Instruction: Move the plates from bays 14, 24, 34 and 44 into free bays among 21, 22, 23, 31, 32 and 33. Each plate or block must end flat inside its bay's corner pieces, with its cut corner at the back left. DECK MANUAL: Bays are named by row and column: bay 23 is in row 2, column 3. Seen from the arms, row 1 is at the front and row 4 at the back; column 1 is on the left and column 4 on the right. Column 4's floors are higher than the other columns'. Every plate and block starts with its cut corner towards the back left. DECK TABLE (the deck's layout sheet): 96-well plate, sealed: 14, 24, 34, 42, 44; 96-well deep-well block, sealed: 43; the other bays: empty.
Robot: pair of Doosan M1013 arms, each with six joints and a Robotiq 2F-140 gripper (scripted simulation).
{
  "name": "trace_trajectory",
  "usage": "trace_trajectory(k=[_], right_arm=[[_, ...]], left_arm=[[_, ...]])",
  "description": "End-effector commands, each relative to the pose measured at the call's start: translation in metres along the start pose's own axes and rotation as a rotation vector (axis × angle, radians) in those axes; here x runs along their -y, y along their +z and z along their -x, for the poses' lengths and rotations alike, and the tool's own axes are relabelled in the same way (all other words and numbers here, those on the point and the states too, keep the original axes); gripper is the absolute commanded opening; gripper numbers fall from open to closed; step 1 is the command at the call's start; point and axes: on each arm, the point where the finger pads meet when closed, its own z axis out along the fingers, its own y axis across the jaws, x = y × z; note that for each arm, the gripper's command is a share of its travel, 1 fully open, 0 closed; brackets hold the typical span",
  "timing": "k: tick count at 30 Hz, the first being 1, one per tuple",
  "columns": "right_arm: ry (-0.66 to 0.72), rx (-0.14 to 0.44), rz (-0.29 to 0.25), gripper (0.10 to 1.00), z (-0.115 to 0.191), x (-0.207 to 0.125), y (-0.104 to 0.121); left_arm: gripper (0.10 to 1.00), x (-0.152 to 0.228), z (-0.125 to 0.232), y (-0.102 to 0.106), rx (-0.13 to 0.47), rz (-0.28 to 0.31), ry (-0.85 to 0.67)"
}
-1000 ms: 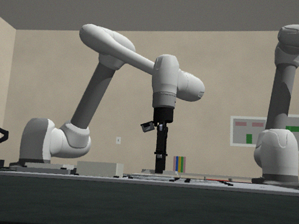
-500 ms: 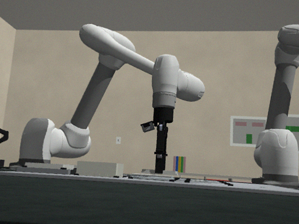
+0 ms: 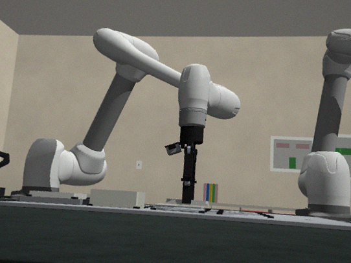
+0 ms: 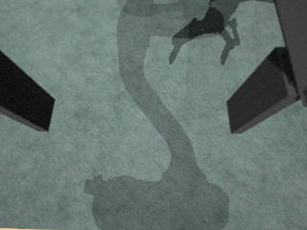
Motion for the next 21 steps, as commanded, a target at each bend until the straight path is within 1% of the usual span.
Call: trace_trajectory(k=[1,21], right_arm=[[0.000,0.002,-0.001,0.099,0.0005,0.0002,-0.0012],[0.000,0.002,-0.001,0.099,0.0005,0.0002,0.0024]], left_arm=[[1.000,0.0001,-0.0002,-0.0010,-0.002,0.000,0.000],[1.000,0.0001,-0.0002,-0.0010,-0.002,0.000,0.000]])
